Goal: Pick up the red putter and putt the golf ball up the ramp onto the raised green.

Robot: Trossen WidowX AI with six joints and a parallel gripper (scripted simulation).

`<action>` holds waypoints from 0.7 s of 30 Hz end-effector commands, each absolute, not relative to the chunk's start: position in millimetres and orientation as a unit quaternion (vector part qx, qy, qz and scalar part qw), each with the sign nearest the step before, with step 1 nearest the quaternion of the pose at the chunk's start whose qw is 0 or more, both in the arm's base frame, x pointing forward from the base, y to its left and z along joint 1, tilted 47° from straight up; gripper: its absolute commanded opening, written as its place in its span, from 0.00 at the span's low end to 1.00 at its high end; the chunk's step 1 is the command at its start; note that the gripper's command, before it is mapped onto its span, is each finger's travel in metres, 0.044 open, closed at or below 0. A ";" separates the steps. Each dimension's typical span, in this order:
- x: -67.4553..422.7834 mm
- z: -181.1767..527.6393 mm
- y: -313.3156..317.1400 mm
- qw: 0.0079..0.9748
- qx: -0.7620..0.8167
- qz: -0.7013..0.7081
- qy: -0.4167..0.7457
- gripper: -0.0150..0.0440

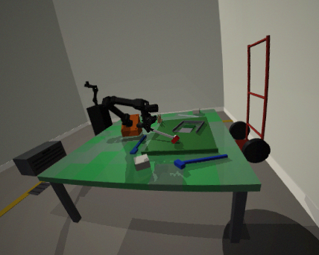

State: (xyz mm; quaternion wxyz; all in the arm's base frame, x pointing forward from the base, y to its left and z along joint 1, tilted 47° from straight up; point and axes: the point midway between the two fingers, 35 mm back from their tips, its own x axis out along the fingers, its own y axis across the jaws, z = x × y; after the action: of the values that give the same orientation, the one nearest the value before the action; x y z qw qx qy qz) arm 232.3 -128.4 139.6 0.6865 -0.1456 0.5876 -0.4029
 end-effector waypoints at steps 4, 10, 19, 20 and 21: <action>231.5 142.7 -130.7 0.688 -0.146 -0.402 0.586 0.25; 223.2 157.4 -147.6 0.690 -0.147 -0.404 0.583 0.25; 222.4 156.1 -148.3 0.687 -0.148 -0.404 0.586 0.25; 223.9 154.6 -147.0 0.687 -0.148 -0.404 0.586 0.25; 228.2 149.9 -143.1 0.687 -0.147 -0.403 0.586 0.25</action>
State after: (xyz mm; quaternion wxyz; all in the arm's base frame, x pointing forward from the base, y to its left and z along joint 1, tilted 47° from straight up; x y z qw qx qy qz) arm 222.5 -148.3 156.1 0.6869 -0.1477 0.5855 -0.4044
